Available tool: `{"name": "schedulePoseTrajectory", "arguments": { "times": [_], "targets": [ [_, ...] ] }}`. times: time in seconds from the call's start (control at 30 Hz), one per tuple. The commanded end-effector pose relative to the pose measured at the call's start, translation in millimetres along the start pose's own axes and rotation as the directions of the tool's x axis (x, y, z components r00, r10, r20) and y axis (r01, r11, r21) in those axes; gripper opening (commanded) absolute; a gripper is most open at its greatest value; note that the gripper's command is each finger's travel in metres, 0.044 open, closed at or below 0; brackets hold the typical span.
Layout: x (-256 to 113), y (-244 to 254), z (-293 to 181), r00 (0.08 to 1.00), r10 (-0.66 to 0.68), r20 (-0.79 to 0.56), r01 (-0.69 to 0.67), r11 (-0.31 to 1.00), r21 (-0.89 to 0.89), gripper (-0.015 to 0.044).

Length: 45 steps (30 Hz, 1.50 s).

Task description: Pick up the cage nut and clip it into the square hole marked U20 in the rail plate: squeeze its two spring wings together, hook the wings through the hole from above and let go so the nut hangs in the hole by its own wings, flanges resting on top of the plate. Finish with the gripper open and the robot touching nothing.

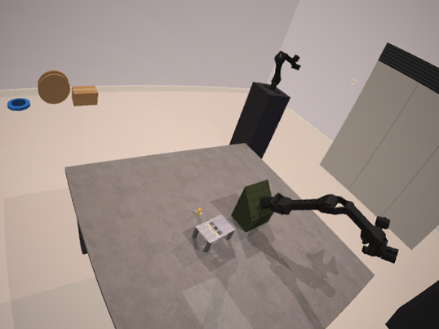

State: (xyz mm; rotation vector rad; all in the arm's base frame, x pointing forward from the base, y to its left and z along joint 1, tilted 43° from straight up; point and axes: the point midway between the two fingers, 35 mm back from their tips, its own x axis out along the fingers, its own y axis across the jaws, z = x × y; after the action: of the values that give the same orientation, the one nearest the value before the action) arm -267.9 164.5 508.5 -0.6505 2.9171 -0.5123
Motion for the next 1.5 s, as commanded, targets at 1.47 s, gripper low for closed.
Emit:
{"name": "schedulePoseTrajectory", "arguments": {
  "times": [1.47],
  "targets": [
    [-508.2,112.8,264.1,0.079,0.987,0.143,-0.492,0.164,-0.855,0.044]
  ]
}}
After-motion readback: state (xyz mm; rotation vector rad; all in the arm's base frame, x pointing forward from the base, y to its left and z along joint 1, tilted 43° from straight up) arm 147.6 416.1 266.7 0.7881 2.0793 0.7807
